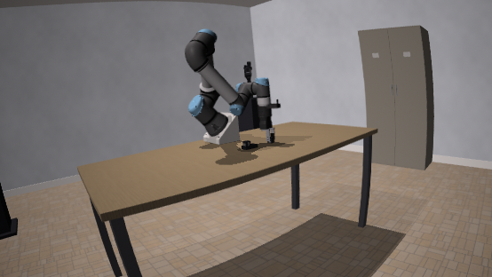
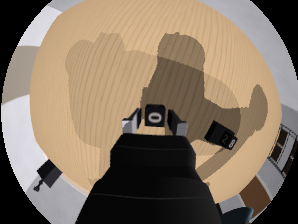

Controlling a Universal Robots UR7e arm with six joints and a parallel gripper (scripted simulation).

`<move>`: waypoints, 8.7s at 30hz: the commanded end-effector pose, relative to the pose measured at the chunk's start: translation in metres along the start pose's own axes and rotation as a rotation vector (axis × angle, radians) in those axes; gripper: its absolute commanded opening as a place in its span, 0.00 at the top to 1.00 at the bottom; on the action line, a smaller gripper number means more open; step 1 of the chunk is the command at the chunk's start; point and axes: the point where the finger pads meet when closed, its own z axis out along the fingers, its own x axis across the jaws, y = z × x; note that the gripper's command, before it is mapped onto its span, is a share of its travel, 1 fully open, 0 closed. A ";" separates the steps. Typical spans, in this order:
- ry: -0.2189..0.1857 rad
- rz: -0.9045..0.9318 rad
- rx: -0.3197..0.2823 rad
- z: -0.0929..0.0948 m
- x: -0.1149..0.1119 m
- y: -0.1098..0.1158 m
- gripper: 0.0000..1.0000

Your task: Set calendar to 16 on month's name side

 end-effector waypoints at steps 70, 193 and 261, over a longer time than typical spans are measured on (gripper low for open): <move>0.000 0.000 0.001 0.004 0.000 0.000 0.43; -0.001 1.370 0.001 -0.096 0.043 -0.001 0.43; -0.001 1.933 0.001 -0.044 0.050 0.004 0.43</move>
